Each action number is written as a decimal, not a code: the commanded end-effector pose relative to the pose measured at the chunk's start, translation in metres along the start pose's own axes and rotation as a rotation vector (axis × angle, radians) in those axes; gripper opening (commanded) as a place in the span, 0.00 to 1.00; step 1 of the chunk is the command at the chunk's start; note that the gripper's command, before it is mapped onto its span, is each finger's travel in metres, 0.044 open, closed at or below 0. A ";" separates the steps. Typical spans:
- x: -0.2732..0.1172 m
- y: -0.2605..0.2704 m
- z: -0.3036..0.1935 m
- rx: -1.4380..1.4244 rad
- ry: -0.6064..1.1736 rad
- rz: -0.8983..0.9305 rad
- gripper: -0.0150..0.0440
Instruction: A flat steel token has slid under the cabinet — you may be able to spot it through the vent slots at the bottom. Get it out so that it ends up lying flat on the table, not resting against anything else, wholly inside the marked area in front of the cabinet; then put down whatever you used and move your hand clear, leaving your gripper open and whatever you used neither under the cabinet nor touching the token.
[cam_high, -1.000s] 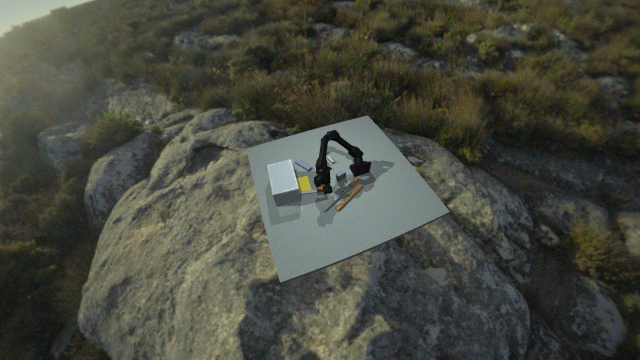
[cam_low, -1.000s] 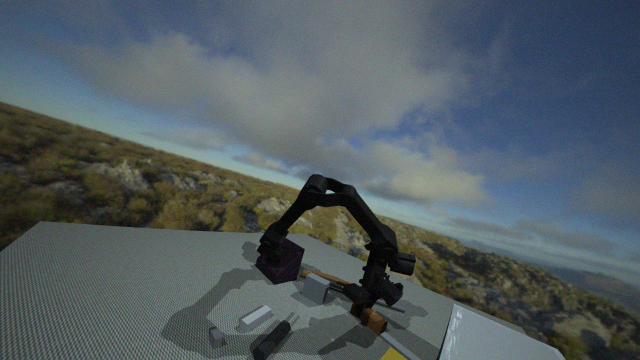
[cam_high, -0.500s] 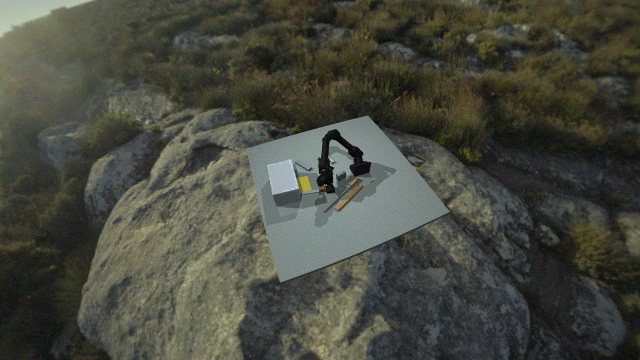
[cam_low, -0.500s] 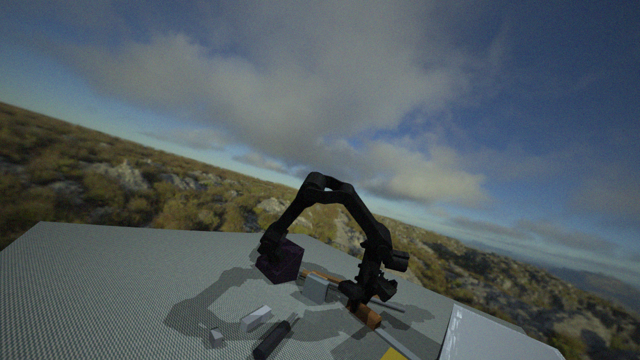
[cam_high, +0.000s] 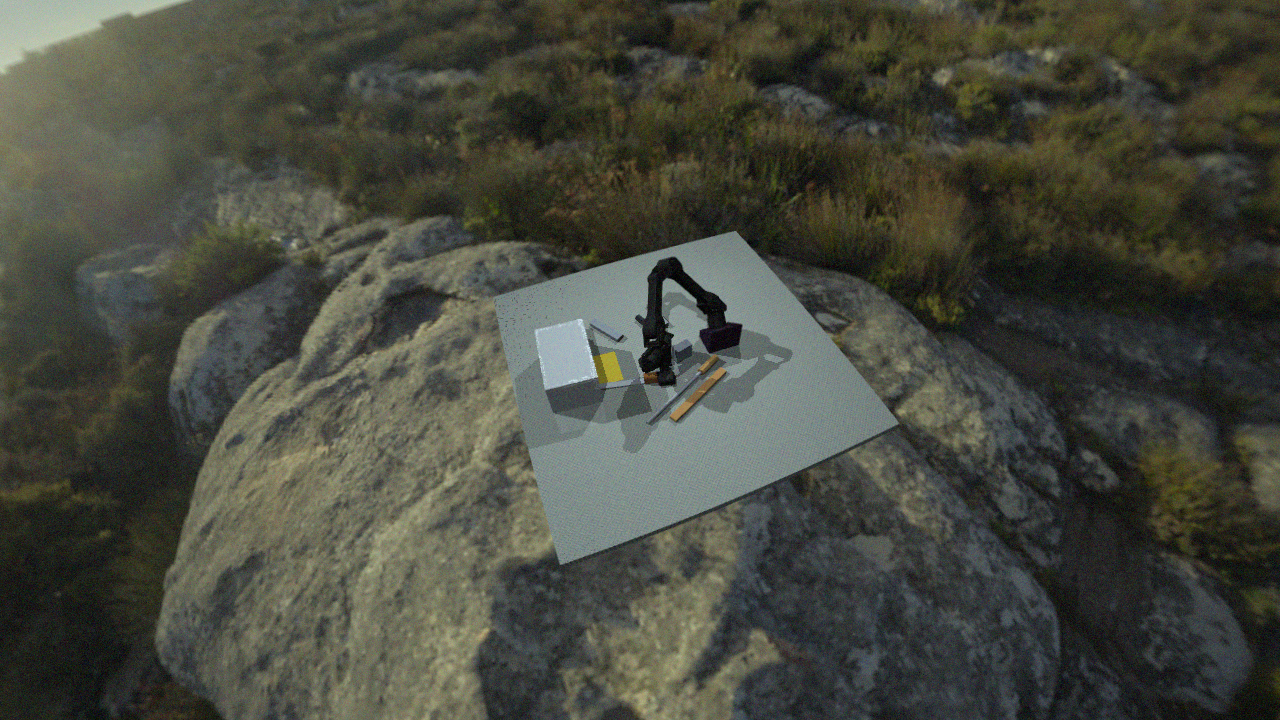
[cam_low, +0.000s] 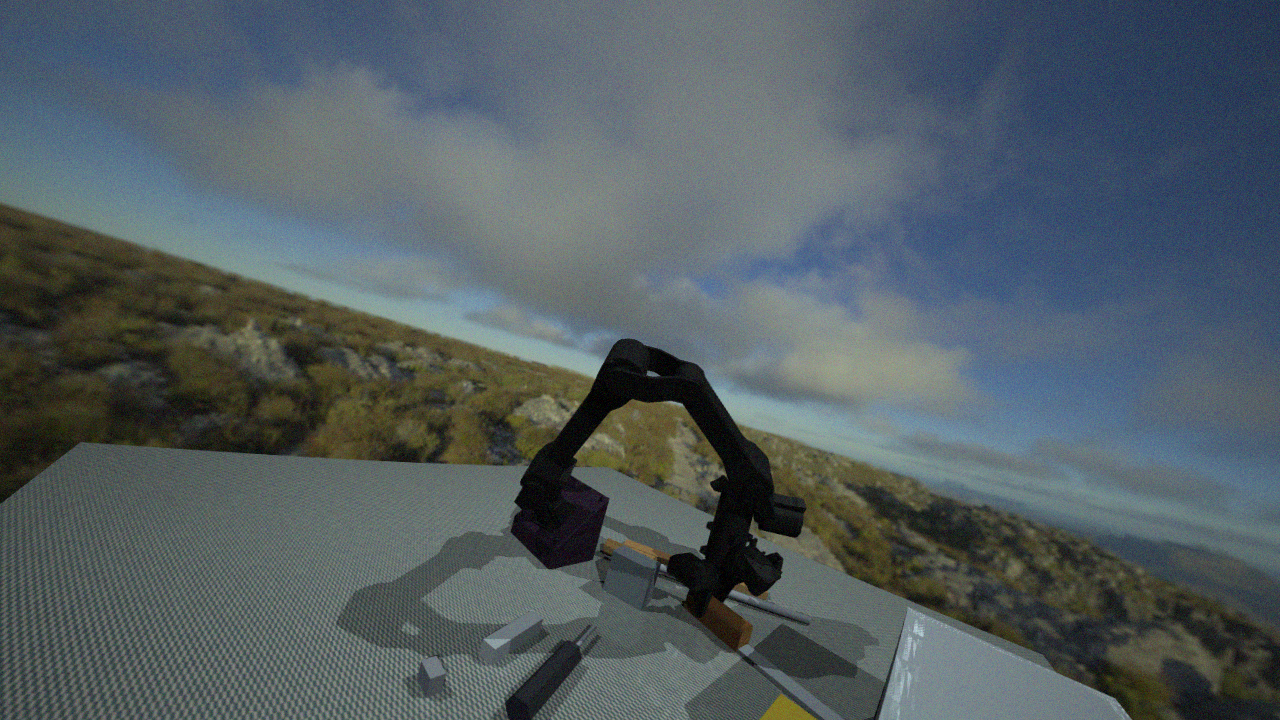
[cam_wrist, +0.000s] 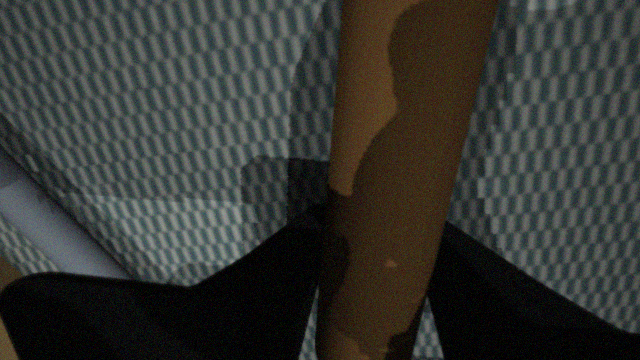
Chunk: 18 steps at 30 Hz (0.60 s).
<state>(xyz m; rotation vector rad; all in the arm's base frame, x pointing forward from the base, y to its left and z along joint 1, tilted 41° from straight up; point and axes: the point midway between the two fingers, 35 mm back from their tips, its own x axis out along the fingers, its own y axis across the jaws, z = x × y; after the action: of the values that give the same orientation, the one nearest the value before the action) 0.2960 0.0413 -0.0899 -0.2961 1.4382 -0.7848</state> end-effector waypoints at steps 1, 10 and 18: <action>0.001 0.000 -0.010 -0.002 0.005 -0.003 0.25; 0.001 0.001 -0.024 -0.003 0.005 -0.003 0.25; 0.001 0.002 -0.038 -0.003 0.006 -0.002 0.25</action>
<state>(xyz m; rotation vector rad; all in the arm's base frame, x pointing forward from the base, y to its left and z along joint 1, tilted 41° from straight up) 0.2698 0.0505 -0.0954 -0.2960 1.4400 -0.7836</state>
